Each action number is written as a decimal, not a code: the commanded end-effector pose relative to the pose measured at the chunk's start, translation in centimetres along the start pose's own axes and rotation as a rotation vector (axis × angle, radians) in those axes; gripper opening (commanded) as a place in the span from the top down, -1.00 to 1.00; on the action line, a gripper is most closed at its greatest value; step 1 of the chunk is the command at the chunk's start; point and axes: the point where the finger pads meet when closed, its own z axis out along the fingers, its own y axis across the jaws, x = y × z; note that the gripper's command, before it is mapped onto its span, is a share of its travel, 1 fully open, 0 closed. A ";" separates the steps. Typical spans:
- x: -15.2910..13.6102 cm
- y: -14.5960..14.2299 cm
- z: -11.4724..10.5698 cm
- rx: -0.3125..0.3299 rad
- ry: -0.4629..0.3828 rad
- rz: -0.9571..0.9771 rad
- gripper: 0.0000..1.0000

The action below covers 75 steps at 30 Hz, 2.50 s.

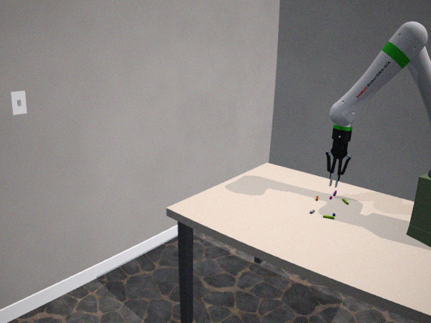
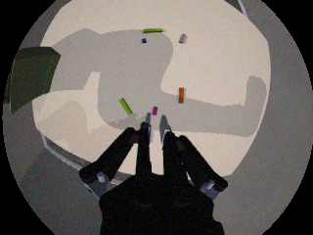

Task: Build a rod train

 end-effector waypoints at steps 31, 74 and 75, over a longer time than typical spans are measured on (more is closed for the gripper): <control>0.0 0.0 0.4 0.000 0.000 0.000 0.71; -0.1 0.0 5.1 0.000 0.000 0.000 0.71; -0.1 0.0 5.1 0.000 0.000 0.000 0.71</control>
